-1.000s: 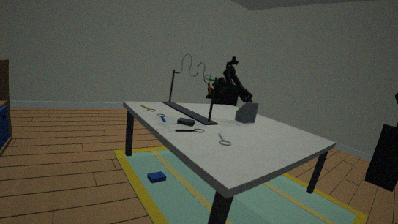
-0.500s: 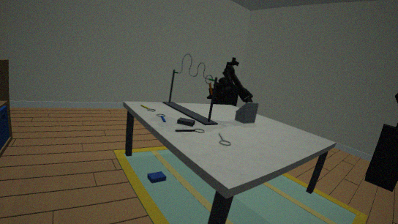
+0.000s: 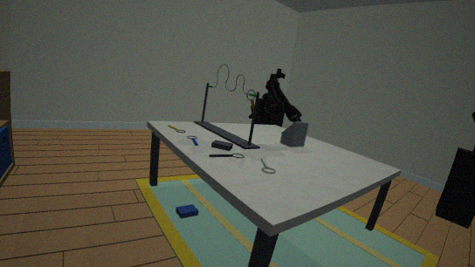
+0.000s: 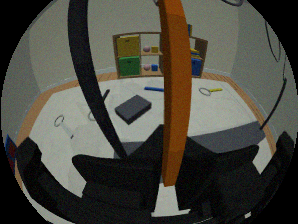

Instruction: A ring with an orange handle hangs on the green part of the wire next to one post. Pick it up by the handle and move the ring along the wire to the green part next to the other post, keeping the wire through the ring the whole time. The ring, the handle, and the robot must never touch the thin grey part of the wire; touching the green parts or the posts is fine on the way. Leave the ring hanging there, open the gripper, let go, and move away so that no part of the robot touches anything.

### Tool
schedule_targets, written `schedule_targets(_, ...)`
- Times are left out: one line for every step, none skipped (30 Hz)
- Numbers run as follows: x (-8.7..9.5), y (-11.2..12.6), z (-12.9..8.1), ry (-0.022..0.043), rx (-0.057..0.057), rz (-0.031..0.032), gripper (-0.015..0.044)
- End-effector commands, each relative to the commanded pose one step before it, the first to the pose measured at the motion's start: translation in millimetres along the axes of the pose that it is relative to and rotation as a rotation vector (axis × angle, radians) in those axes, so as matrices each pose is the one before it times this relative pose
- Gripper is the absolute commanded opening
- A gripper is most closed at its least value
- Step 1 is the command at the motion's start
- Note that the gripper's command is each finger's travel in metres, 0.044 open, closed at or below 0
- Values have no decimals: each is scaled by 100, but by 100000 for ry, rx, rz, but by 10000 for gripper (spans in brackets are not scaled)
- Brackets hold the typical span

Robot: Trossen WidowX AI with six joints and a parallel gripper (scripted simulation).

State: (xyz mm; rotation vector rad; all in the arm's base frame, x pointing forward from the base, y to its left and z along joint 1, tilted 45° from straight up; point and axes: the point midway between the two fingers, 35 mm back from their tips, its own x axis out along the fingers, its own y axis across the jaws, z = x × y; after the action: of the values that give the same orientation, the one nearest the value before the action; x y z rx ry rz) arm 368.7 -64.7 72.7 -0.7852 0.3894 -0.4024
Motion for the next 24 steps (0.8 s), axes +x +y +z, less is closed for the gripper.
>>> schedule_targets(-47, 465, -27, 115, 338, 44, -150)
schedule_targets(12, 2, -24, 0, -1, 0, -150)
schedule_targets(22, 4, -45, 1, -2, 0, -150)
schedule_targets(32, 6, -67, 1, -2, 0, -150)
schedule_targets(43, 7, -90, 1, -3, 0, -150)
schedule_targets(54, 9, -114, 1, -4, 0, -150)
schedule_targets(64, 11, -138, 1, -5, 0, -150)
schedule_targets(68, 11, -151, 1, -6, -1, -150)
schedule_targets(67, 11, -153, 1, -6, -1, -150)
schedule_targets(66, 10, -154, 0, -7, -1, -150)
schedule_targets(65, 10, -154, 0, -7, -2, -150)
schedule_targets(63, 9, -155, 0, -7, -2, -150)
schedule_targets(62, 9, -155, -1, -8, -3, -150)
schedule_targets(60, 8, -155, -1, -8, -3, -150)
schedule_targets(59, 8, -156, -2, -8, -4, -150)
schedule_targets(47, 6, -129, -2, -7, -3, -150)
schedule_targets(28, 4, -78, -1, -4, -2, -150)
schedule_targets(9, 1, -26, 0, -2, -1, -150)
schedule_targets(0, 0, 0, 0, 0, 0, -150)
schedule_targets(0, 0, 0, 0, 0, 0, -150)
schedule_targets(0, 0, 0, 0, 0, 0, -150)
schedule_targets(0, 0, 0, 0, 0, 0, -150)
schedule_targets(0, 0, 0, 0, 0, 0, -150)
schedule_targets(0, 0, 0, 0, 0, 0, -150)
